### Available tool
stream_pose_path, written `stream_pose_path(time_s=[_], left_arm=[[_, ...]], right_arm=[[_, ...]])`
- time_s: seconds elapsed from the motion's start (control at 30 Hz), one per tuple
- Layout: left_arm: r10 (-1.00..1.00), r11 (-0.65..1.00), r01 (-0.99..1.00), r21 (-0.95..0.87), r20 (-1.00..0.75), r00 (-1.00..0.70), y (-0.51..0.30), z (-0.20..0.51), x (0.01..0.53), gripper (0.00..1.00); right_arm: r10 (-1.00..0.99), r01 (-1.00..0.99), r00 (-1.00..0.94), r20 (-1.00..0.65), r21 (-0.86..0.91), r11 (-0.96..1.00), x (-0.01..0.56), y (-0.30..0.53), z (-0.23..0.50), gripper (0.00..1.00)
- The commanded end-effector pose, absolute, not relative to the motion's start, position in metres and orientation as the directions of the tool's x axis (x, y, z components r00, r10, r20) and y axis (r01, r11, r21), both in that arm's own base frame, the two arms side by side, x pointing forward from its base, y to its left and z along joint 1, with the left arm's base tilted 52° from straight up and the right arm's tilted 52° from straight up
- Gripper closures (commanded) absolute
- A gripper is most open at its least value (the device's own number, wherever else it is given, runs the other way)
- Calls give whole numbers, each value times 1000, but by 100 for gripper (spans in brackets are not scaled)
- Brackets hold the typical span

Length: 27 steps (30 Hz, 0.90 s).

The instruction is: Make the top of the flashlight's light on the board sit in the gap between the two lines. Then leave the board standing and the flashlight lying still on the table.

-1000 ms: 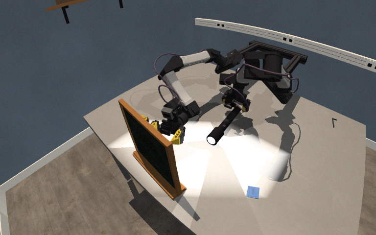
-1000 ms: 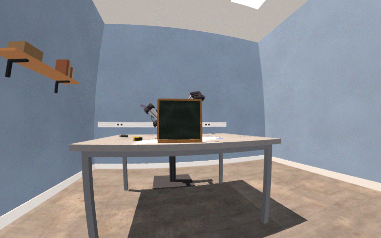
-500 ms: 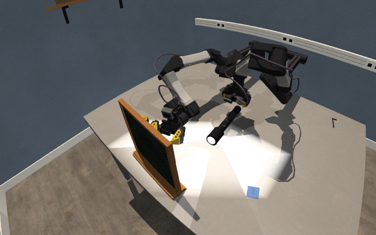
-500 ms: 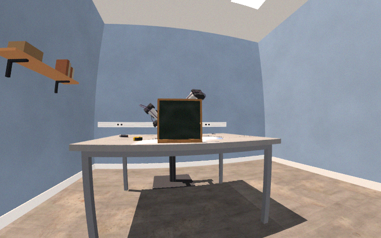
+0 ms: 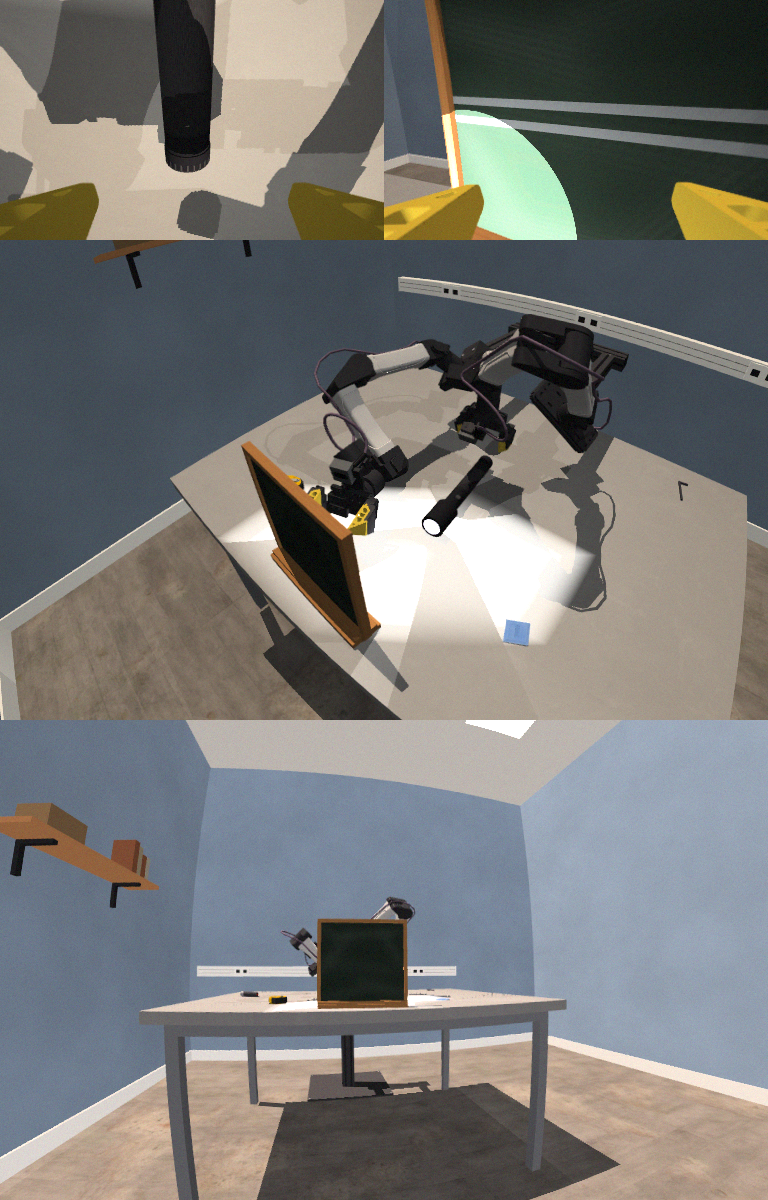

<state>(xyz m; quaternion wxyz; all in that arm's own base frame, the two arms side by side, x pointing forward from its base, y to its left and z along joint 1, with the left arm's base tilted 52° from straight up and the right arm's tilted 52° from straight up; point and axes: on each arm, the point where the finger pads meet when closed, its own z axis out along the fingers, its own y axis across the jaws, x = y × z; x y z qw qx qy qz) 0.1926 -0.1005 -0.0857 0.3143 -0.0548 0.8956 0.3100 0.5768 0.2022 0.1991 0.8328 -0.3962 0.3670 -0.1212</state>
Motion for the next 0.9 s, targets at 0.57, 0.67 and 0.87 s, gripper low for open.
stream_pose_path(time_s=[0.57,0.67,0.87], left_arm=[[-116,930,-277,242,-522,-845,-150,-55,258,0],[-150,945,-278,172,-526,-837,-155,-40,277,0],[-159,956,-262,130,-518,-840,-153,-28,289,0]], right_arm=[[-503,-61,709,-495,-753,655,578,199,205,0],[-503,-61,709,-495,-753,655,578,199,205,0],[-503,-61,709,-494,-753,655,578,199,205,0]])
